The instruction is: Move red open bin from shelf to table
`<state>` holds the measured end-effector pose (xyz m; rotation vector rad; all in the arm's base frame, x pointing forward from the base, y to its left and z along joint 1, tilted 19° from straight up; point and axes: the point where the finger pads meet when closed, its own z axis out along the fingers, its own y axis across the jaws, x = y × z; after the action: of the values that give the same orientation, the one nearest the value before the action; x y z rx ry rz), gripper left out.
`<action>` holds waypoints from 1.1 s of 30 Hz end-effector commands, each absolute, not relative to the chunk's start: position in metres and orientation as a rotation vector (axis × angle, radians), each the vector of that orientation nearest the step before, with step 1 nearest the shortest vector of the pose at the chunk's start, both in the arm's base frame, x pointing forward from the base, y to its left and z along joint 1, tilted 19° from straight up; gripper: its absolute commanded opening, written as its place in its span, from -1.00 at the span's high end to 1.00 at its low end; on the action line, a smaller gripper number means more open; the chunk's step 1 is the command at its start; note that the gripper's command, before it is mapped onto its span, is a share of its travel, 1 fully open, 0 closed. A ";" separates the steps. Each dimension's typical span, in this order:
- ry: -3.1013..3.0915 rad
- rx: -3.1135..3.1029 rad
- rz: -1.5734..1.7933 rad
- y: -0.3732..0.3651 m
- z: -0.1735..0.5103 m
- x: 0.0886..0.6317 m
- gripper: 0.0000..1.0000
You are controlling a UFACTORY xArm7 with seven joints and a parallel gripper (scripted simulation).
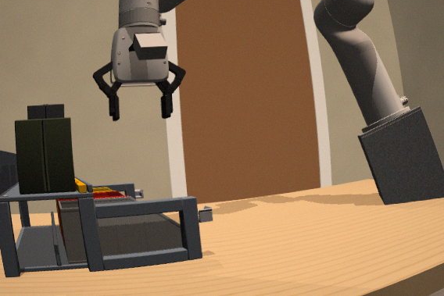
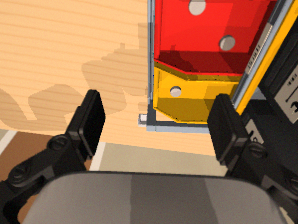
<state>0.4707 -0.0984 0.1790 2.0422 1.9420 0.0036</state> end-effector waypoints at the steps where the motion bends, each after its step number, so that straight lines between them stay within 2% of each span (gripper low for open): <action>1: 1.940 2.039 0.008 -0.098 0.181 0.472 -1.00; 17: 1.940 2.039 0.008 -0.098 0.182 0.472 -1.00; 22: 1.940 2.039 0.008 -0.110 0.130 0.484 -1.00; 33: 1.940 2.039 0.008 -0.110 0.130 0.484 -1.00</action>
<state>0.4825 -0.1103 0.1294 2.0417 1.9422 0.0050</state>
